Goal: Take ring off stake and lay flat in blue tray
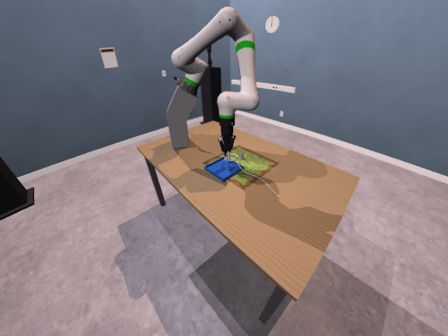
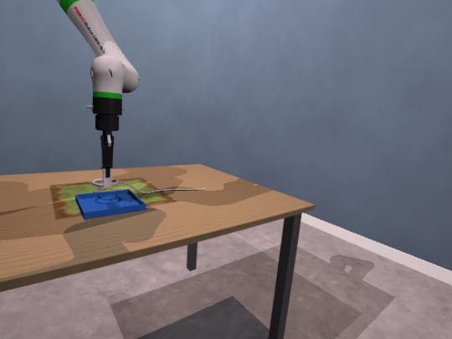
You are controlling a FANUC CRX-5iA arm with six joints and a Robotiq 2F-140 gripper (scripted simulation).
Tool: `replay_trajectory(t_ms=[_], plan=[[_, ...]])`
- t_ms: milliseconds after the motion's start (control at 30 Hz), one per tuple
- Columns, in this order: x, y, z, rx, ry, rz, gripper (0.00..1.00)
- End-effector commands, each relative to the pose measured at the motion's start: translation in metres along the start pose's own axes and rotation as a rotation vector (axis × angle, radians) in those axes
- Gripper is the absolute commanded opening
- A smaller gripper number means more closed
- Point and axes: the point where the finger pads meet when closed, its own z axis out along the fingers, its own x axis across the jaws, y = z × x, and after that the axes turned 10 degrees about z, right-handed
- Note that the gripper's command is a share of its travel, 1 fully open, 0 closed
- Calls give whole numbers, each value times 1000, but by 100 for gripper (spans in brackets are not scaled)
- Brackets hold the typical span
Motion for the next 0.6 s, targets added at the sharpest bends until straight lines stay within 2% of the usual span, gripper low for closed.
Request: replay_trajectory(t_ms=[0,67,267,567], plan=[[39,-10,1,1,-6,-2,10],[39,-10,1,1,-6,-2,10],[68,-17,2,1,-6,-2,10],[71,-17,2,2,-6,-2,10]])
